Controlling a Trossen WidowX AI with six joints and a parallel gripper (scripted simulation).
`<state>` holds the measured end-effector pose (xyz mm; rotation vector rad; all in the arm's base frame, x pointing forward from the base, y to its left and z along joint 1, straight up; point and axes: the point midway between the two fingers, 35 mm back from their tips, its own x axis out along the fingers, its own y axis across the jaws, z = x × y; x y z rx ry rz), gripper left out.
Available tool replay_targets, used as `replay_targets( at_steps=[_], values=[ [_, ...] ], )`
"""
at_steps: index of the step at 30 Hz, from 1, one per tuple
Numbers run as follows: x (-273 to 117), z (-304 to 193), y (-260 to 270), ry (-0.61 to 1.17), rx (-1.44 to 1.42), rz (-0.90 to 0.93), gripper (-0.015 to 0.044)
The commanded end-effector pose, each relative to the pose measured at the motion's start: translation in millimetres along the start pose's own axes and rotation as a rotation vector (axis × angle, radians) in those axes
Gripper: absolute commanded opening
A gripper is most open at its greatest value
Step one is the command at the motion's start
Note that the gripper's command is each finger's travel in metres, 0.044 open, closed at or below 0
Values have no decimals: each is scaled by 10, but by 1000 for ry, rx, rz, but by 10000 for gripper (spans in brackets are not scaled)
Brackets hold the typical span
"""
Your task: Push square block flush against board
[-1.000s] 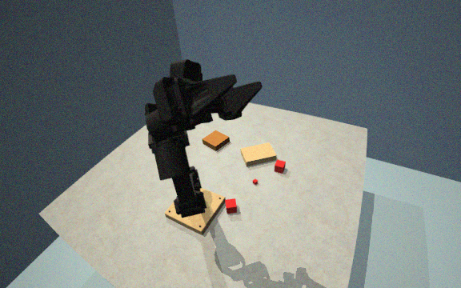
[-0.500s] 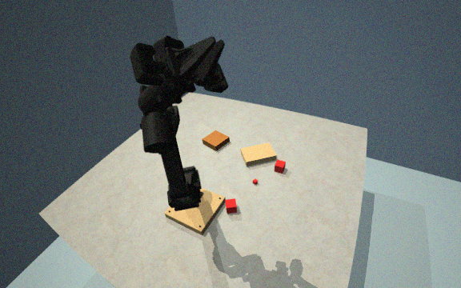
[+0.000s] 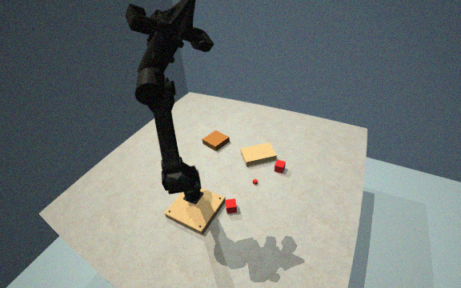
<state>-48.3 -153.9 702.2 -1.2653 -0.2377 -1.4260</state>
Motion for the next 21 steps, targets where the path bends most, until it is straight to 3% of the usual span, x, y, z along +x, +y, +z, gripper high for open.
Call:
replay_targets(
  at_steps=[1,12,21],
  values=[
    [-6,458,111,-96,-22,5,0],
    [-97,1134,335,-227,-128,14,0],
    [-273,1955,818,-421,-114,111,0]
  ],
)
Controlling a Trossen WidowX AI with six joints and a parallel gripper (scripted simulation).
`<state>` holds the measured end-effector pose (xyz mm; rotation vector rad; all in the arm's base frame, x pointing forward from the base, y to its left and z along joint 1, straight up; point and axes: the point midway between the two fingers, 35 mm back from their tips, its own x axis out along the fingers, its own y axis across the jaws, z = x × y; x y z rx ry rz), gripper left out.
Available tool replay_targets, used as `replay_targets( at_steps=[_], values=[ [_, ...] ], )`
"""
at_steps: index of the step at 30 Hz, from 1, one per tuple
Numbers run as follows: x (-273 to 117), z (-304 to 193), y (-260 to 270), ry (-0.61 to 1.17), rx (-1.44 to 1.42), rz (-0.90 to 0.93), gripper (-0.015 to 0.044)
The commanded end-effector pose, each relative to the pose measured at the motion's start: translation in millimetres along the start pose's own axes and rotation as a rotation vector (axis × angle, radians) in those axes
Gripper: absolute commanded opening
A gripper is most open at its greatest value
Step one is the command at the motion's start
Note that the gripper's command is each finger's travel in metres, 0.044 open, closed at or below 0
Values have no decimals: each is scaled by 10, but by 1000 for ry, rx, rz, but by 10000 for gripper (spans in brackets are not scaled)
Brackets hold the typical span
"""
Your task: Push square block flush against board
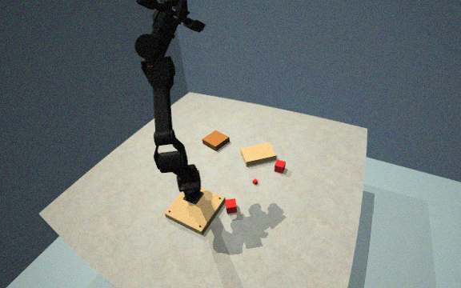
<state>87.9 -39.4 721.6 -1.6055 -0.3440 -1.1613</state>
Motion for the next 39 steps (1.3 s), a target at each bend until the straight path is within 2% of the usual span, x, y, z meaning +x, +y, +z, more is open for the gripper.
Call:
replay_targets(
  at_steps=[1,21,31,39],
  values=[
    [54,419,202,-93,10,44,0],
    [-20,2083,1490,-488,-43,313,0],
    [-305,2736,2190,-646,3,532,0],
    [-698,3150,2879,-735,43,768,0]
  ],
)
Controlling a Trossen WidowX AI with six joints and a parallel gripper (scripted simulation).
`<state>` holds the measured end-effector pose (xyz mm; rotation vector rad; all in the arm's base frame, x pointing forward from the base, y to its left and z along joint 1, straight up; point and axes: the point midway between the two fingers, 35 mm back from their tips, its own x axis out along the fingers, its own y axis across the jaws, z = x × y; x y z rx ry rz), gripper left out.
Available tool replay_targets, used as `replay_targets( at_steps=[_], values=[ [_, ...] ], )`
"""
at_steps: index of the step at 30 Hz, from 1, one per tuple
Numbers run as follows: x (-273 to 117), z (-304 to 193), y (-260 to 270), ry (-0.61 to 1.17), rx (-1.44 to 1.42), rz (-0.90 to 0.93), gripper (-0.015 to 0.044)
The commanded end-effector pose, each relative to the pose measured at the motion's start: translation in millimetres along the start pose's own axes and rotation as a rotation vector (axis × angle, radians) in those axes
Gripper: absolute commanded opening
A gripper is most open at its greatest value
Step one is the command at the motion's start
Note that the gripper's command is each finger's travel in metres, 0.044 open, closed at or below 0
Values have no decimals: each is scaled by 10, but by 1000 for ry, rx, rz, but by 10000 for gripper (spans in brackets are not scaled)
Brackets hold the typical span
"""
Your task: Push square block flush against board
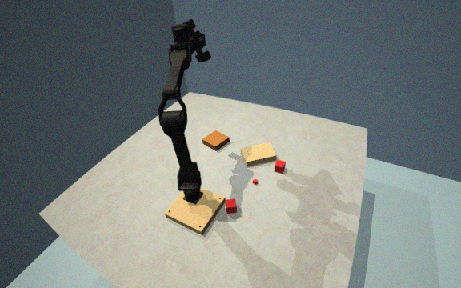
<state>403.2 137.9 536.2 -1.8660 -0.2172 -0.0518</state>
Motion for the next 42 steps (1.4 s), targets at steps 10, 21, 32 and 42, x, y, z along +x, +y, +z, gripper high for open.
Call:
replay_targets(
  at_steps=[10,21,32,42],
  values=[
    [444,555,1035,-136,139,341,0],
    [557,987,2012,-180,257,673,0],
    [444,1313,2847,-172,369,1005,0],
    [189,1533,3515,-106,461,1314,0]
  ],
)
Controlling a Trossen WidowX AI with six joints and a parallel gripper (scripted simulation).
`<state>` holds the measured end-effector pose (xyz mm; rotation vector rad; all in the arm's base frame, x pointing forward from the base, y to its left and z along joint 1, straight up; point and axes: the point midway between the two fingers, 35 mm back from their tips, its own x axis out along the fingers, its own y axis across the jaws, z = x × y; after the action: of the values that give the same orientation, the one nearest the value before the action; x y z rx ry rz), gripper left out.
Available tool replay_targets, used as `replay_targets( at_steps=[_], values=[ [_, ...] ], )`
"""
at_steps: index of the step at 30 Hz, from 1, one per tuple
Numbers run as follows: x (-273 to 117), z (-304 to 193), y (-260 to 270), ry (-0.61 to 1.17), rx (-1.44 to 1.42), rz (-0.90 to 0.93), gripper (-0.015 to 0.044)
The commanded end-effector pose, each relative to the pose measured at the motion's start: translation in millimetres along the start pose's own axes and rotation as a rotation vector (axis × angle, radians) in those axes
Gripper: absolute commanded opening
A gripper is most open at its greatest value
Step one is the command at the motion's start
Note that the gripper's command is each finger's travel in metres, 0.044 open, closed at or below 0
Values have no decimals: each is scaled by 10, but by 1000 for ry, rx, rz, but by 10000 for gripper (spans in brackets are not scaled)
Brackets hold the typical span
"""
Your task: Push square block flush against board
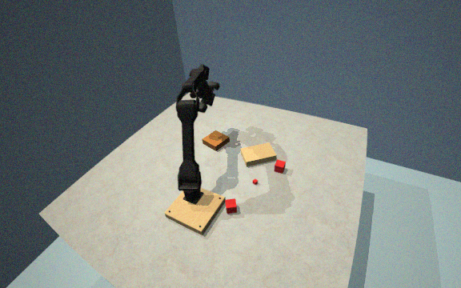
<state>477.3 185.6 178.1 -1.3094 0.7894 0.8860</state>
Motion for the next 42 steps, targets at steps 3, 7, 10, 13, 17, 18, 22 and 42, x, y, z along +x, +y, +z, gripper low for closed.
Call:
replay_targets(
  at_steps=[3,7,10,13,17,18,22,42],
  values=[
    [265,-54,273,38,97,160,0],
    [433,-103,481,77,163,271,0],
    [542,-141,640,112,213,354,0],
    [616,-172,762,142,252,416,0],
    [643,-175,779,144,255,421,0],
    [706,-179,803,144,255,420,0],
    [1099,-217,987,144,255,421,0],
    [1097,-366,1010,145,254,420,0]
  ],
)
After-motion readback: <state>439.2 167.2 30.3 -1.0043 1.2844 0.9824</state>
